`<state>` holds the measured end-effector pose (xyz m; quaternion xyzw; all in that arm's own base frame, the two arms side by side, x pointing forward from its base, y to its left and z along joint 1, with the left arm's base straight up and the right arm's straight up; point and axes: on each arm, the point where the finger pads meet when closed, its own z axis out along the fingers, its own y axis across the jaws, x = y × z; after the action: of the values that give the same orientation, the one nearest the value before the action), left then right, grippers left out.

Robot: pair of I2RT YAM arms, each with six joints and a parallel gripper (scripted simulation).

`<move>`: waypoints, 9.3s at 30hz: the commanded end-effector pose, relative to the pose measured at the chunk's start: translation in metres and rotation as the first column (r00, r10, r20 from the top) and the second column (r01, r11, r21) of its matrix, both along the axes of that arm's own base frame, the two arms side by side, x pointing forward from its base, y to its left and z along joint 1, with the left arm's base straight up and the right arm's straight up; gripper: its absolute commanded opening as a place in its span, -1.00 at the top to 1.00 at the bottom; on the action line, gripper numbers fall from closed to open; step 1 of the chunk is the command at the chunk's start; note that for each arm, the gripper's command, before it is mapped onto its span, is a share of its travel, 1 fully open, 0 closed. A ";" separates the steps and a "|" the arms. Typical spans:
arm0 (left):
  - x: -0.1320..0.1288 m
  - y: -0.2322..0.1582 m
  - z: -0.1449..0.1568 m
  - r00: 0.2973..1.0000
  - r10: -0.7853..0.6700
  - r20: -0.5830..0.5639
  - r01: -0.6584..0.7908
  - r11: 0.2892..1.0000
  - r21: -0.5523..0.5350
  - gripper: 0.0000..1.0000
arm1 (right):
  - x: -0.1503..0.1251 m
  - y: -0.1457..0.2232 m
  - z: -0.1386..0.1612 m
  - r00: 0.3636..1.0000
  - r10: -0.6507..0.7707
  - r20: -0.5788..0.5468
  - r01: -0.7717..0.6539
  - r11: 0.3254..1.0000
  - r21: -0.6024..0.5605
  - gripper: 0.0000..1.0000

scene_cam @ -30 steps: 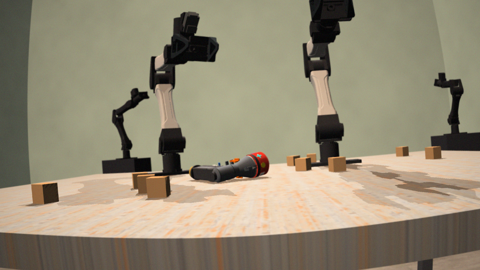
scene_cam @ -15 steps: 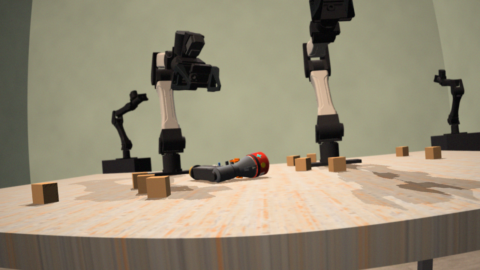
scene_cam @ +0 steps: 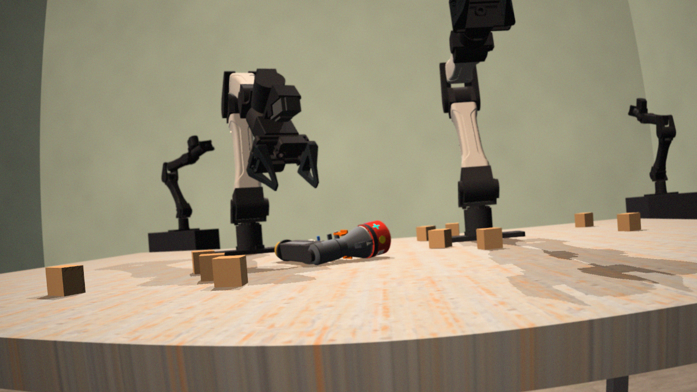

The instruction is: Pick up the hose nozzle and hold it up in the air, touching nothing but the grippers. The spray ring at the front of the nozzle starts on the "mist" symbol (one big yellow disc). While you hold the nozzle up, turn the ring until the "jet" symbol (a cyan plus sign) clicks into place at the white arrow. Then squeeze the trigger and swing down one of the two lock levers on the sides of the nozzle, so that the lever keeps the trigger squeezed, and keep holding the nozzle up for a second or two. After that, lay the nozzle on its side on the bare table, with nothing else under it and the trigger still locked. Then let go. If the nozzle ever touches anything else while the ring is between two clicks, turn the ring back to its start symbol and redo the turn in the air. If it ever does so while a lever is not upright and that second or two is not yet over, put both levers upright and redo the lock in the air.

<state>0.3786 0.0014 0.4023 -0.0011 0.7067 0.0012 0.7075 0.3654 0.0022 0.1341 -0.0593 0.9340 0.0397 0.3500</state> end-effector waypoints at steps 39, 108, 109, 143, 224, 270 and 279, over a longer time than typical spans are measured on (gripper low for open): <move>-0.001 -0.004 0.022 0.998 -0.007 0.054 0.007 1.000 -0.001 -0.27 | -0.036 0.011 -0.097 0.958 0.050 -0.282 -0.038 0.998 0.050 -0.56; -0.001 -0.004 0.022 0.998 -0.007 0.054 0.007 1.000 -0.001 -0.27 | -0.001 0.014 -0.066 0.978 0.050 -0.204 -0.039 0.998 0.058 0.28; -0.001 -0.004 0.022 0.998 -0.007 0.054 0.007 1.000 -0.001 -0.27 | -0.001 0.014 -0.067 0.977 0.052 -0.207 -0.041 0.997 0.058 0.28; -0.001 -0.004 0.022 0.998 -0.007 0.054 0.007 1.000 -0.001 -0.27 | -0.001 0.015 -0.067 0.977 0.054 -0.208 -0.042 0.997 0.058 0.28; -0.001 -0.004 0.022 0.998 -0.007 0.054 0.007 1.000 -0.001 -0.27 | -0.021 -0.026 0.018 0.464 -0.410 0.786 0.594 0.802 0.067 0.28; -0.001 -0.004 0.022 0.998 -0.007 0.054 0.007 1.000 -0.001 -0.75 | -0.022 -0.020 0.051 0.375 -0.457 0.807 0.543 0.814 0.209 0.28; 0.016 -0.034 -0.015 0.986 -0.167 0.013 0.167 0.984 -0.061 -0.75 | -0.022 -0.020 0.051 0.373 -0.458 0.807 0.544 0.813 0.209 0.28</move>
<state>0.3850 -0.0097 0.3920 0.0117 0.7110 -0.0263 0.7027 0.3362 -0.0203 0.1433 0.1616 0.6844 -0.1827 0.6870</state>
